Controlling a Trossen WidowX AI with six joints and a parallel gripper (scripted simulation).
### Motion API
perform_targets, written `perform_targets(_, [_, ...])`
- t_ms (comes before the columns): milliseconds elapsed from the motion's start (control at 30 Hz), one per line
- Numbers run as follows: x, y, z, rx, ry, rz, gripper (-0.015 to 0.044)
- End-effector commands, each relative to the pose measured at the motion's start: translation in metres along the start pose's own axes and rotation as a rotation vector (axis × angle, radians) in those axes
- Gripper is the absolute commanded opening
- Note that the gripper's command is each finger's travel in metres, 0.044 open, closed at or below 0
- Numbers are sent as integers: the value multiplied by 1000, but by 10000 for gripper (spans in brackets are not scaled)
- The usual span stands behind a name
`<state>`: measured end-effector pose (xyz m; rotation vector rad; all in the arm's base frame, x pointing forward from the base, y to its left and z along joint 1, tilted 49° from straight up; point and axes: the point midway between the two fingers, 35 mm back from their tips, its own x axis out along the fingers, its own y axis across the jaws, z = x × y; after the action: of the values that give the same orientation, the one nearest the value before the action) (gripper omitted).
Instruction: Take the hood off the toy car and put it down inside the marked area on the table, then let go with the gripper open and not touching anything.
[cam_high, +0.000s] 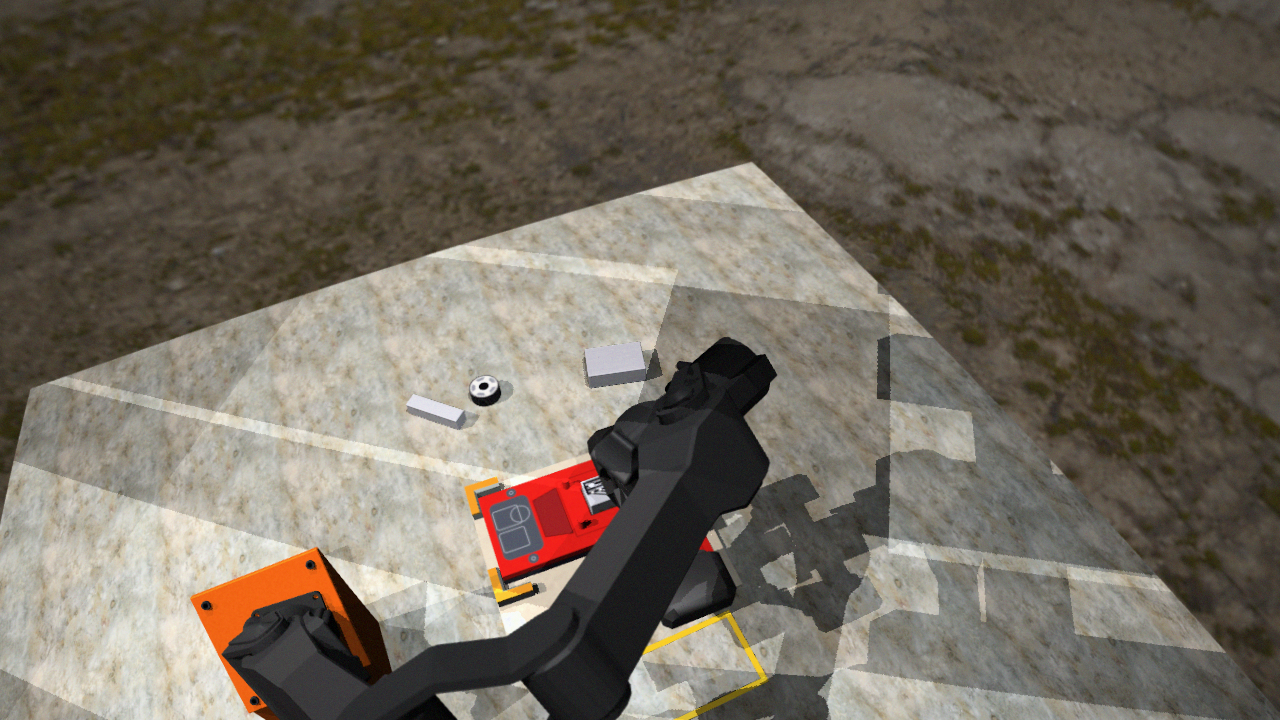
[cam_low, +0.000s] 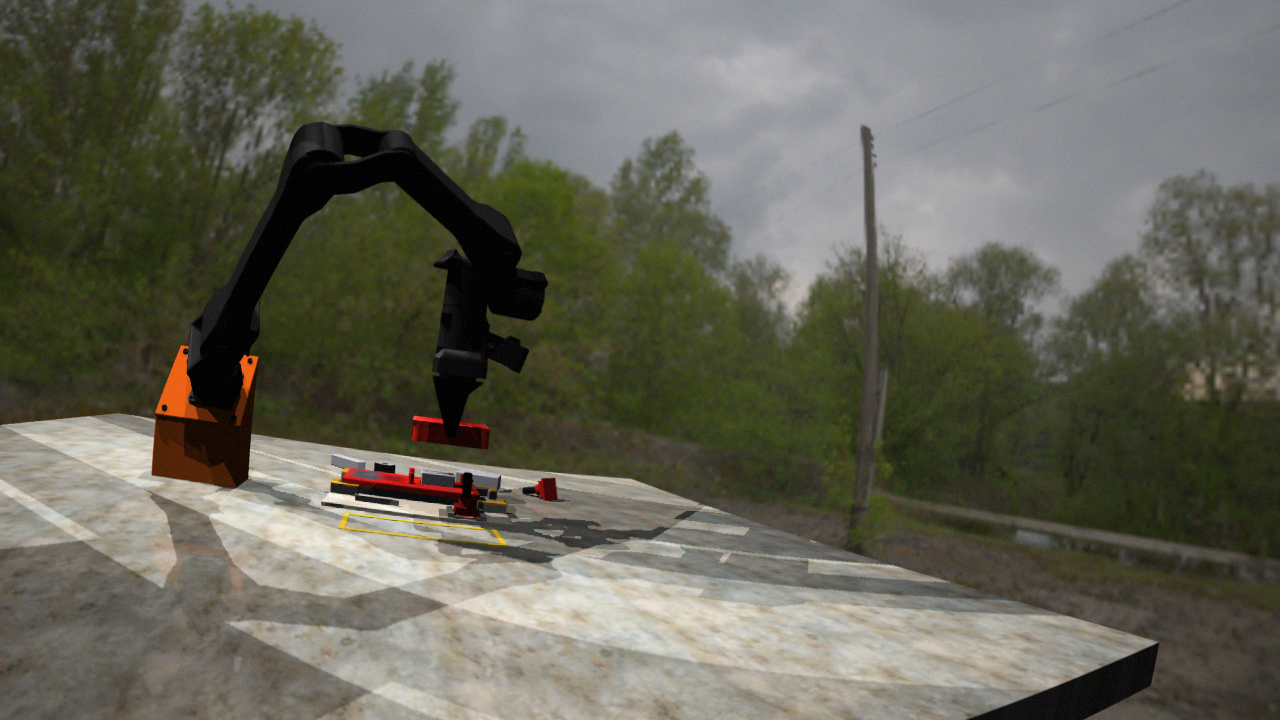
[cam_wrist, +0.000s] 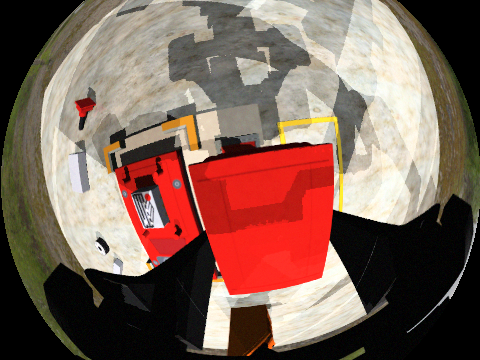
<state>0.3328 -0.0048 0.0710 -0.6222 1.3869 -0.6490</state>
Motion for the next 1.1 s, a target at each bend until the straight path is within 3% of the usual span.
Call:
perform_targets(0, [0,-21,-6,-11,2,-10,0])
perform_targets(467, [-1,-78,-27,-6,5,-24,0])
perform_targets(1067, [9,-78,-26,-6,5,-22,0])
